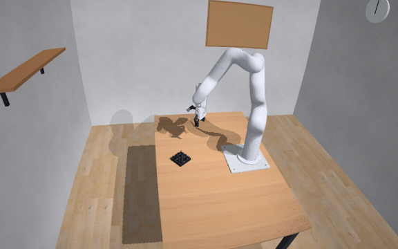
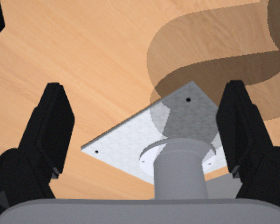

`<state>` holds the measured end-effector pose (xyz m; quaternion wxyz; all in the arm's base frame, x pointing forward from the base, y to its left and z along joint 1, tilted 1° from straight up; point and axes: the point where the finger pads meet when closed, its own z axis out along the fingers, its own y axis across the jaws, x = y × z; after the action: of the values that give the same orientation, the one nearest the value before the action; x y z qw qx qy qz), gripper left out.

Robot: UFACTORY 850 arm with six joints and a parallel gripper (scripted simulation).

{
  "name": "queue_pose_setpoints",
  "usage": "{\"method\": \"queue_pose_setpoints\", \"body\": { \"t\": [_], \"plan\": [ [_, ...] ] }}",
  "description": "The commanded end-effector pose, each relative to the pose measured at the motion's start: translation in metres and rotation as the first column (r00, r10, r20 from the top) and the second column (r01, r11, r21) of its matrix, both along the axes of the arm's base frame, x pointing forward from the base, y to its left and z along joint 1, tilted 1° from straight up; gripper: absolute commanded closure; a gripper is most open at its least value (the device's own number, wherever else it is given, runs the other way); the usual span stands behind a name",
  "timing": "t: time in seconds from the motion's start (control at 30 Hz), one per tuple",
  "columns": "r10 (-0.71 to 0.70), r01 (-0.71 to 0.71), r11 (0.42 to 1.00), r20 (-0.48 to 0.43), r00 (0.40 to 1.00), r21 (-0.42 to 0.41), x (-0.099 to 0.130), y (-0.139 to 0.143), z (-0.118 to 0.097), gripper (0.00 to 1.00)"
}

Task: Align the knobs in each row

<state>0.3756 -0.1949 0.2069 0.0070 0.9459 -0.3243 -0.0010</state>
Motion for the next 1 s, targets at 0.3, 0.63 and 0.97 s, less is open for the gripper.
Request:
{"method": "queue_pose_setpoints", "body": {
  "t": [0.3,0.63,0.97],
  "plan": [
    [0.428,-0.428,0.904,0.002,0.904,0.006,0.066,0.042,-0.033,0.0],
    [0.674,-0.674,0.739,0.0,0.739,0.005,0.104,0.081,-0.059,0.0],
    [0.855,-0.855,0.519,-0.001,0.519,0.005,0.136,0.124,-0.087,0.0]
  ]
}}
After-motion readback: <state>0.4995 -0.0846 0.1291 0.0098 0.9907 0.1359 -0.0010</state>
